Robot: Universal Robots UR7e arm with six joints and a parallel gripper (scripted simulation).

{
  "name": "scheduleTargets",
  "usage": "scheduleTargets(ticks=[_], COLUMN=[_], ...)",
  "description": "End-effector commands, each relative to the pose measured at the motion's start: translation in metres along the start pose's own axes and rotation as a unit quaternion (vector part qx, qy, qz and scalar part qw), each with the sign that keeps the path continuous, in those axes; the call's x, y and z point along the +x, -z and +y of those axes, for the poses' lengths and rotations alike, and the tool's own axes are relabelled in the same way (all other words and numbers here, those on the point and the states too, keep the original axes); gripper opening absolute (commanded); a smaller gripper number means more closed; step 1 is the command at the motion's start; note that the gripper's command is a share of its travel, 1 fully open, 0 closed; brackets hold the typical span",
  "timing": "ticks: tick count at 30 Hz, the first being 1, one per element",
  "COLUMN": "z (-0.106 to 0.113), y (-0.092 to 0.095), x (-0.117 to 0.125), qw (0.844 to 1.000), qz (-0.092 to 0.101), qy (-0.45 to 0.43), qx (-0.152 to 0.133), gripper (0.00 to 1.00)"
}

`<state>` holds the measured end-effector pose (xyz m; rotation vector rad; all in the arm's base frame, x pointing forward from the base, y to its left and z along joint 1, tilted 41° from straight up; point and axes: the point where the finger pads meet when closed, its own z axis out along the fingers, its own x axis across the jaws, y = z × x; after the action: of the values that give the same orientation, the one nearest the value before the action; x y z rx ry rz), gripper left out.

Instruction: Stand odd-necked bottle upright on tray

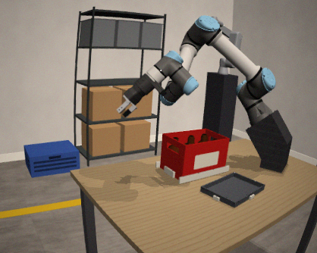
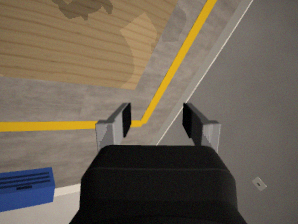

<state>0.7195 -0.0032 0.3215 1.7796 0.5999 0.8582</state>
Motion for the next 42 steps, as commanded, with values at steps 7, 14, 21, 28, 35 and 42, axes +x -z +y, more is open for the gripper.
scheduleTargets(ticks=[7, 14, 21, 28, 35, 42], z=[-0.028, -0.049, -0.083, -0.103, -0.118, -0.12], y=[0.051, 0.084, 0.135, 0.166, 0.188, 0.192], x=[-0.1, -0.15, -0.219, -0.256, -0.281, -0.285], qw=[0.986, 0.972, 0.945, 0.927, 0.913, 0.91], qz=[-0.081, -0.118, -0.166, -0.191, -0.209, -0.211], qy=[0.073, 0.103, 0.139, 0.157, 0.169, 0.171], qx=[0.124, 0.177, 0.246, 0.283, 0.308, 0.312], gripper=[1.0, 1.0, 1.0, 1.0, 1.0, 1.0])
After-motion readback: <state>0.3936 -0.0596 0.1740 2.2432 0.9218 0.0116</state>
